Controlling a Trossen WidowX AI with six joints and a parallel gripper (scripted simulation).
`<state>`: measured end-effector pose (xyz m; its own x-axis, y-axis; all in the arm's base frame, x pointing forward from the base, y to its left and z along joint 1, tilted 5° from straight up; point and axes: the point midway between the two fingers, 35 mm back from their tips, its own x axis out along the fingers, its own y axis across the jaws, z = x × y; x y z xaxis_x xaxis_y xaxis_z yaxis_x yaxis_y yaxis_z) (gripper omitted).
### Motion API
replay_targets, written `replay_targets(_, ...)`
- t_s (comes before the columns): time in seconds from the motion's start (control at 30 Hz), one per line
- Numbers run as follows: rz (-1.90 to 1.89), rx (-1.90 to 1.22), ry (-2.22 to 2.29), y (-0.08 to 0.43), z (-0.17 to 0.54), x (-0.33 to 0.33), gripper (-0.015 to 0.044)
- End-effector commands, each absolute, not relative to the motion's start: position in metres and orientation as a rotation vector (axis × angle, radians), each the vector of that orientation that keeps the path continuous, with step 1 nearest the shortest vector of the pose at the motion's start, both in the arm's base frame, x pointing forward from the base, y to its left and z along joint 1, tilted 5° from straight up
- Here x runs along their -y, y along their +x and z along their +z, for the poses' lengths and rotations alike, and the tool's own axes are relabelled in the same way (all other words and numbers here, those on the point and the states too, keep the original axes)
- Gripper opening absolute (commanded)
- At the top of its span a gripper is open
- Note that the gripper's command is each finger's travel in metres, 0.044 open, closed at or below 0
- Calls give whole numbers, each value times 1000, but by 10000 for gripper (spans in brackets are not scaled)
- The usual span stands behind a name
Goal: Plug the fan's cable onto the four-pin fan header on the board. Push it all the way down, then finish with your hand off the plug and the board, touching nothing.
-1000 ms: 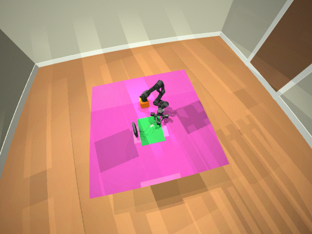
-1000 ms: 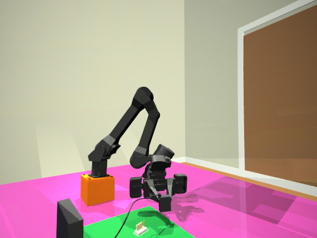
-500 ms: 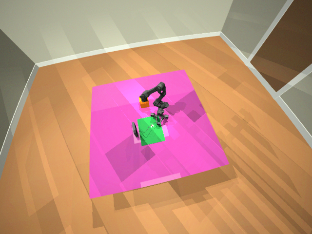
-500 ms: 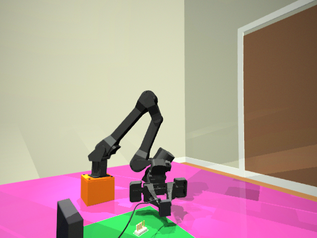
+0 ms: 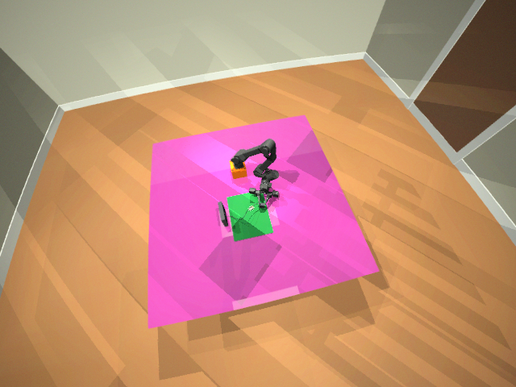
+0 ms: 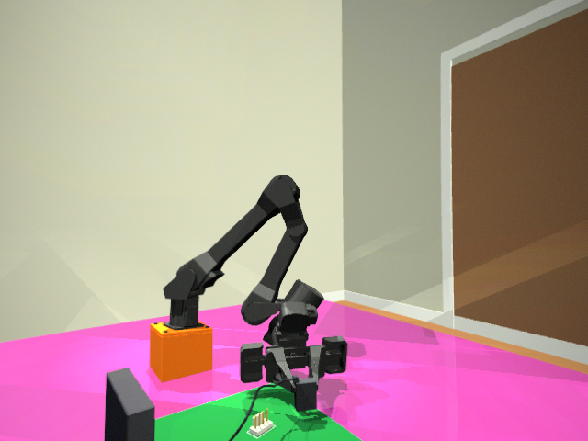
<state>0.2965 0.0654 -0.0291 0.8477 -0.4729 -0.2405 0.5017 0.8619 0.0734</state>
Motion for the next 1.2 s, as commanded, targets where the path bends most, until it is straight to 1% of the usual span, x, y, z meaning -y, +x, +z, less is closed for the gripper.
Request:
replay_targets(0.0, -522, -214, 138, 297, -33, -65, 0)
replay_targets(0.47, -522, -214, 138, 296, -45, -66, 0)
replay_targets(1.17, -515, -219, 135, 296, -42, -66, 0)
